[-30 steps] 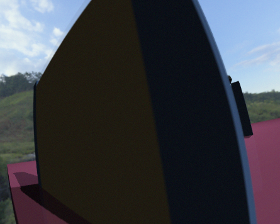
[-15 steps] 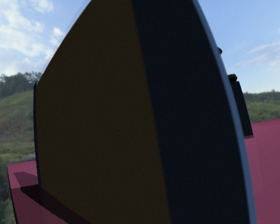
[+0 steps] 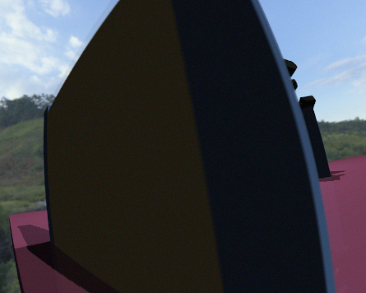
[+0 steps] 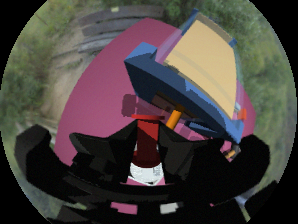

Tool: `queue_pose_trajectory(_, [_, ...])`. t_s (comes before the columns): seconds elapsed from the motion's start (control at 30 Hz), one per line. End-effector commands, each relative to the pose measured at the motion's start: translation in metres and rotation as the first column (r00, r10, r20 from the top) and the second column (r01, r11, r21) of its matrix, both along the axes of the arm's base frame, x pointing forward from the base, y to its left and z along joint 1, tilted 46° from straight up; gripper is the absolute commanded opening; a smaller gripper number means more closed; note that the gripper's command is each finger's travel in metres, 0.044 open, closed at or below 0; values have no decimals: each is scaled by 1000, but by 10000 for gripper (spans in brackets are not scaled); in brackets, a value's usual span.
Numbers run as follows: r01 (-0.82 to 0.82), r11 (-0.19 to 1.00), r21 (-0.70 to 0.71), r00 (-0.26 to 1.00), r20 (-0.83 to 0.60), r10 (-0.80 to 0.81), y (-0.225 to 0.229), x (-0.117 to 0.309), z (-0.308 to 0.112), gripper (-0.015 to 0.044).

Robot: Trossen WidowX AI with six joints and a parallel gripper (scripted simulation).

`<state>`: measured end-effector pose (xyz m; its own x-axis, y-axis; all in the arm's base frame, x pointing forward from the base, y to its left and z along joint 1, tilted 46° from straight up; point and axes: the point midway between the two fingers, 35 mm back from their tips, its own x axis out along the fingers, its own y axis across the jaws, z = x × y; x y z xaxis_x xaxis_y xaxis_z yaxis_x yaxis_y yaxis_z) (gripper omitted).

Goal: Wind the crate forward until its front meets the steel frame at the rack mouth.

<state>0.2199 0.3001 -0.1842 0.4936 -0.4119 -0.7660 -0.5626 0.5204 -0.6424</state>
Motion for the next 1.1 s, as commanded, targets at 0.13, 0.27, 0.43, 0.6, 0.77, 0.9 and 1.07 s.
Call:
queue_pose_trajectory(0.13, [-3, 1000, 11, 999, -40, 3, 7, -20, -12, 0])
queue_pose_trajectory(0.27, [-3, 1000, 11, 999, -41, 3, 9, -25, -14, 0])
queue_pose_trajectory(0.43, [-3, 1000, 12, 999, -41, 3, 11, -30, -17, 0])
queue_pose_trajectory(0.6, [-3, 1000, 12, 999, -41, 3, 12, -35, -20, 0])
queue_pose_trajectory(0.77, [-3, 1000, 12, 999, -42, 3, 14, -41, -22, 0])
queue_pose_trajectory(0.9, [-3, 1000, 13, 999, -42, 3, 14, -45, -23, 0])
queue_pose_trajectory(1.07, [-3, 1000, 13, 999, -43, 4, 15, -51, -25, 0])
